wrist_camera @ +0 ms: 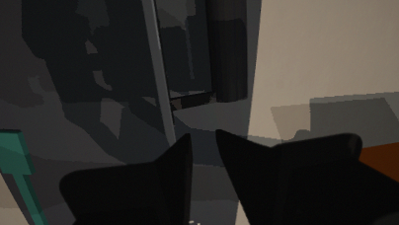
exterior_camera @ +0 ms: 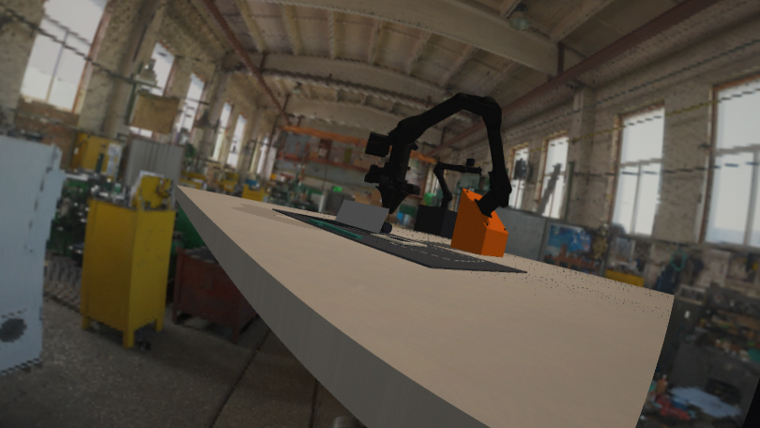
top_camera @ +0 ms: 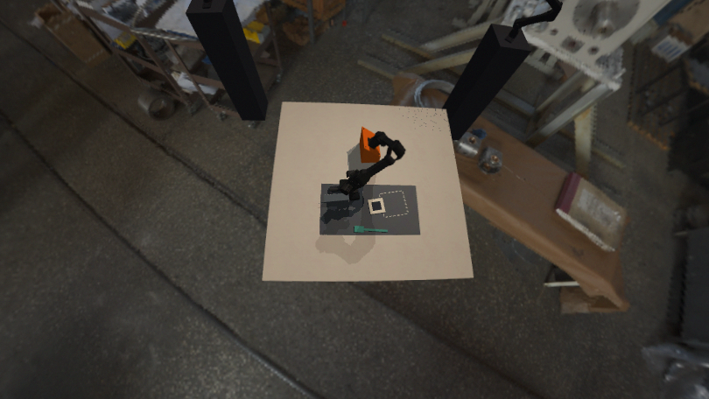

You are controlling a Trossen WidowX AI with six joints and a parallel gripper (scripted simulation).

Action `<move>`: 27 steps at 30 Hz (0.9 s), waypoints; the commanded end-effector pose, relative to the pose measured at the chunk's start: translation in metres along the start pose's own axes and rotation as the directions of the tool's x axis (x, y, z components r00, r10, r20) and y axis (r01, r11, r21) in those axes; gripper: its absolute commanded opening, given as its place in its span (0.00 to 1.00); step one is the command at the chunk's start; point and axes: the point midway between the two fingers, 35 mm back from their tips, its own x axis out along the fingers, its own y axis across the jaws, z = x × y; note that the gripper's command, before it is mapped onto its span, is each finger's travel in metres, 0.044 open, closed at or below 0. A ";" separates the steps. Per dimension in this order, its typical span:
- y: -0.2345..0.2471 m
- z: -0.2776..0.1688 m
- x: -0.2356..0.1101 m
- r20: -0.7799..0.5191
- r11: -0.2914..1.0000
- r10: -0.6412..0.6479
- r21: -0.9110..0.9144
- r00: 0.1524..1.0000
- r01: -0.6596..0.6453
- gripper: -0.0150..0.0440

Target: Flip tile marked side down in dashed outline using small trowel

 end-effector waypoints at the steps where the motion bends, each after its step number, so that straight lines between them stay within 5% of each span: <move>1: 0.010 0.000 -0.001 -0.001 1.000 0.007 0.001 1.000 -0.007 0.42; 27: 0.066 -0.001 -0.002 -0.002 1.000 0.009 -0.001 1.000 -0.009 0.42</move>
